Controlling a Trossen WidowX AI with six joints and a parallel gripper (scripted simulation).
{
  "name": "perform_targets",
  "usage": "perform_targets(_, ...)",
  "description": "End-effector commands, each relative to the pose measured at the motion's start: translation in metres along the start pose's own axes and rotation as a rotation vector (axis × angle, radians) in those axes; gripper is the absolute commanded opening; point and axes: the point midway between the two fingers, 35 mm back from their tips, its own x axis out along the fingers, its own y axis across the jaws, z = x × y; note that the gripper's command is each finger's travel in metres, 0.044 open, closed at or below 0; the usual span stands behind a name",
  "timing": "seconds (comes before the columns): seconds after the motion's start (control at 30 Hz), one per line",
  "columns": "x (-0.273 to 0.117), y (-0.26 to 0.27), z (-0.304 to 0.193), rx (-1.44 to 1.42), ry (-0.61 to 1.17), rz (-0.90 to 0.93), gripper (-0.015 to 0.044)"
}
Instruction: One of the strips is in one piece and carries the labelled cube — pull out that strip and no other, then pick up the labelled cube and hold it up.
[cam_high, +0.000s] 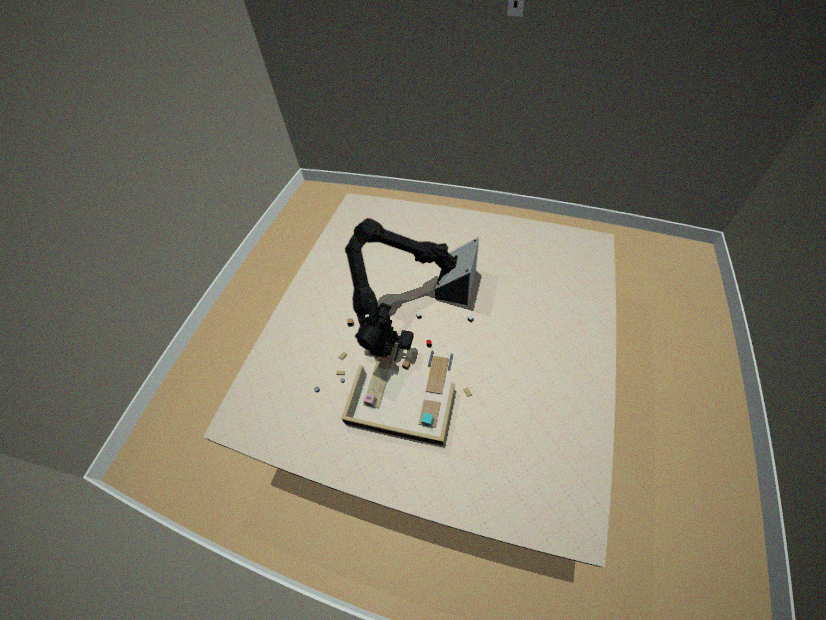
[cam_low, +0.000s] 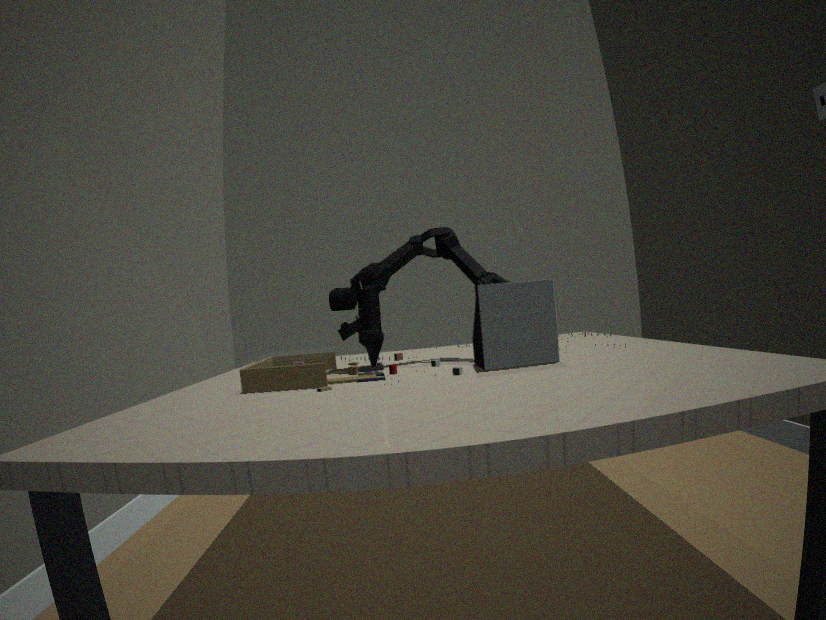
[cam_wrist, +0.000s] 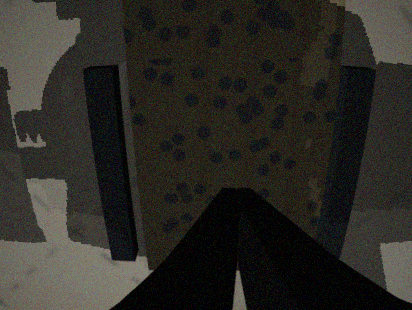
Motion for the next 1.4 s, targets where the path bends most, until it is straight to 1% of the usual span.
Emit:
perform_targets(0.0,0.005,0.001,-0.011,-0.006,0.016,0.004,0.0000)
perform_targets(1.37,0.005,0.001,-0.073,-0.008,0.019,0.004,0.0000)
